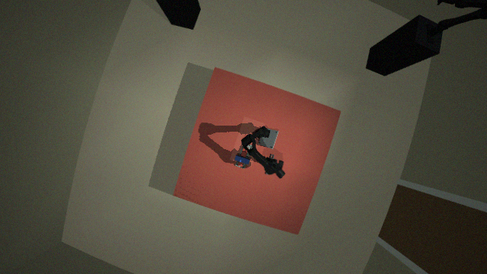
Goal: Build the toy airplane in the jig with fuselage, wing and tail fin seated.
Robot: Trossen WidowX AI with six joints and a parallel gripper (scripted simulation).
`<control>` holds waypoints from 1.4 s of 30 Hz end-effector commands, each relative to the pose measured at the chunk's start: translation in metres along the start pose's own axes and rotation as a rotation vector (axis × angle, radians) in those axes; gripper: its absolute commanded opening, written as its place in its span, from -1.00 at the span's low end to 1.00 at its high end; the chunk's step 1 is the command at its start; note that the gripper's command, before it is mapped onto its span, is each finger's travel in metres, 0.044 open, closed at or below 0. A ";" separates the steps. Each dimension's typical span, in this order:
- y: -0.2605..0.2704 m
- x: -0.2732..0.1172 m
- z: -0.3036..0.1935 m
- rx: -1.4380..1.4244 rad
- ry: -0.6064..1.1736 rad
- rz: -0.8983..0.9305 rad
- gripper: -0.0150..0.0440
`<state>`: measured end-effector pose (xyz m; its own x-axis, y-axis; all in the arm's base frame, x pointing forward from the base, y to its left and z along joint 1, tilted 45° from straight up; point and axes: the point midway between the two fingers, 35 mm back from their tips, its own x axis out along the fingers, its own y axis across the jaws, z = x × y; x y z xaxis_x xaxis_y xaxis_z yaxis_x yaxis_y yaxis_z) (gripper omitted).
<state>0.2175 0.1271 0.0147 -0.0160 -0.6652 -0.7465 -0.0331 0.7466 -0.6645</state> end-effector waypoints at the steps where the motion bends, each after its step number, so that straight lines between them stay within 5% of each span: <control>1: -0.015 0.001 0.004 -0.003 -0.004 0.002 -0.49; 42: -0.148 0.023 0.007 0.035 -0.014 -0.003 -0.49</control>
<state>0.2318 0.0112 0.0897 -0.0022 -0.6608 -0.7506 0.0044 0.7506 -0.6608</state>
